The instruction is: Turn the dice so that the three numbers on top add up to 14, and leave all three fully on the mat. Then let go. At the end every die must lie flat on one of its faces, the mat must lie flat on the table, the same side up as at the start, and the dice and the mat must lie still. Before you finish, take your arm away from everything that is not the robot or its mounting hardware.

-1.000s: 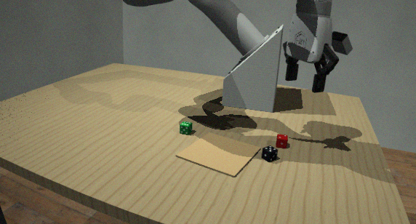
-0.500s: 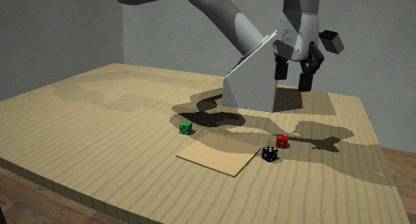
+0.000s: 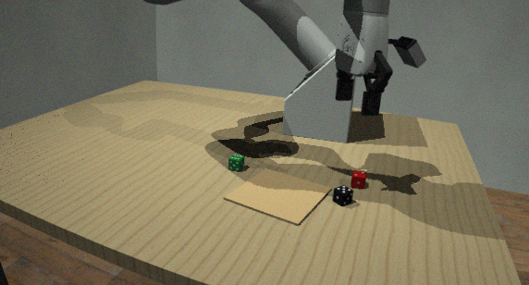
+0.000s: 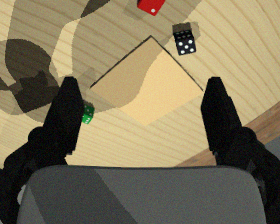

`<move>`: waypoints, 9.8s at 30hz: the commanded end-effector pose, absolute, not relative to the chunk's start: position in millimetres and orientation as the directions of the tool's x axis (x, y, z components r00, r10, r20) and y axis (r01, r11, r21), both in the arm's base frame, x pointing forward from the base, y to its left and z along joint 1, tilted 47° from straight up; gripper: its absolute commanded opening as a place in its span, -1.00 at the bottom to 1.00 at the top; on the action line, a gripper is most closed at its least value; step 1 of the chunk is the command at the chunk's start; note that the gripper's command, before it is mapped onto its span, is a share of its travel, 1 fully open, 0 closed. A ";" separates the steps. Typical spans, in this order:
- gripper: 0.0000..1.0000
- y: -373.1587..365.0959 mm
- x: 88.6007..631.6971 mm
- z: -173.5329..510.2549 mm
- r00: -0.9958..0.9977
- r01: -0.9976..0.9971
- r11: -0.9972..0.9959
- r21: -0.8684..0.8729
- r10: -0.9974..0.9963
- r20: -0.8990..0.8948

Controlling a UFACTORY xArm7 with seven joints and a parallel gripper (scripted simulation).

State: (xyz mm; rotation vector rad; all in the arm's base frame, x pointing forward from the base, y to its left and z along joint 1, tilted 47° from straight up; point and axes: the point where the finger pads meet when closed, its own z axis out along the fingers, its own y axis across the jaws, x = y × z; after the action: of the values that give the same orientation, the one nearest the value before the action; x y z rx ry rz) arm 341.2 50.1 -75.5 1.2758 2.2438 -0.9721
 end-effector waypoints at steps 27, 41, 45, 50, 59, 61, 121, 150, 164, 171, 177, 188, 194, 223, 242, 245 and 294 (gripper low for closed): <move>1.00 -26.9 360.3 6.0 -0.246 0.969 0.168 -0.180 0.671 -0.700; 1.00 -63.9 356.3 40.2 -0.108 0.994 0.070 -0.083 0.686 -0.719; 1.00 -63.9 356.3 40.2 -0.108 0.994 0.070 -0.083 0.686 -0.719; 1.00 -63.9 356.3 40.2 -0.108 0.994 0.070 -0.083 0.686 -0.719; 1.00 -78.3 352.6 53.0 -0.052 0.999 0.029 -0.043 0.688 -0.723; 1.00 -89.3 348.9 62.7 -0.007 1.000 -0.003 -0.013 0.689 -0.725; 1.00 -136.8 342.0 44.7 0.051 0.999 -0.045 0.028 0.686 -0.725; -0.17 -139.4 341.6 41.8 0.051 0.999 -0.045 0.027 0.686 -0.725; -0.17 -139.7 341.6 41.5 0.051 0.999 -0.045 0.027 0.686 -0.725; -0.17 -141.4 341.6 39.8 0.051 0.999 -0.044 0.028 0.687 -0.725; -0.17 -145.1 341.7 36.2 0.051 0.999 -0.044 0.028 0.687 -0.725; -0.17 -154.0 341.8 27.5 0.051 0.999 -0.044 0.028 0.687 -0.725; -0.17 -160.9 341.9 20.6 0.051 0.999 -0.044 0.028 0.687 -0.725; -0.17 -176.8 342.1 4.9 0.051 0.999 -0.044 0.028 0.687 -0.725; -0.17 -176.8 342.1 4.9 0.051 0.999 -0.044 0.028 0.687 -0.725; -0.17 -176.8 342.1 4.9 0.051 0.999 -0.044 0.028 0.687 -0.725; -0.17 -176.5 343.3 4.6 0.051 0.999 -0.044 0.028 0.687 -0.725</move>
State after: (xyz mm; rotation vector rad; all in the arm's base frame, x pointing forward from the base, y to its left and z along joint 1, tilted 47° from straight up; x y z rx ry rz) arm 342.1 -177.7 4.0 1.7909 1.6887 -0.7443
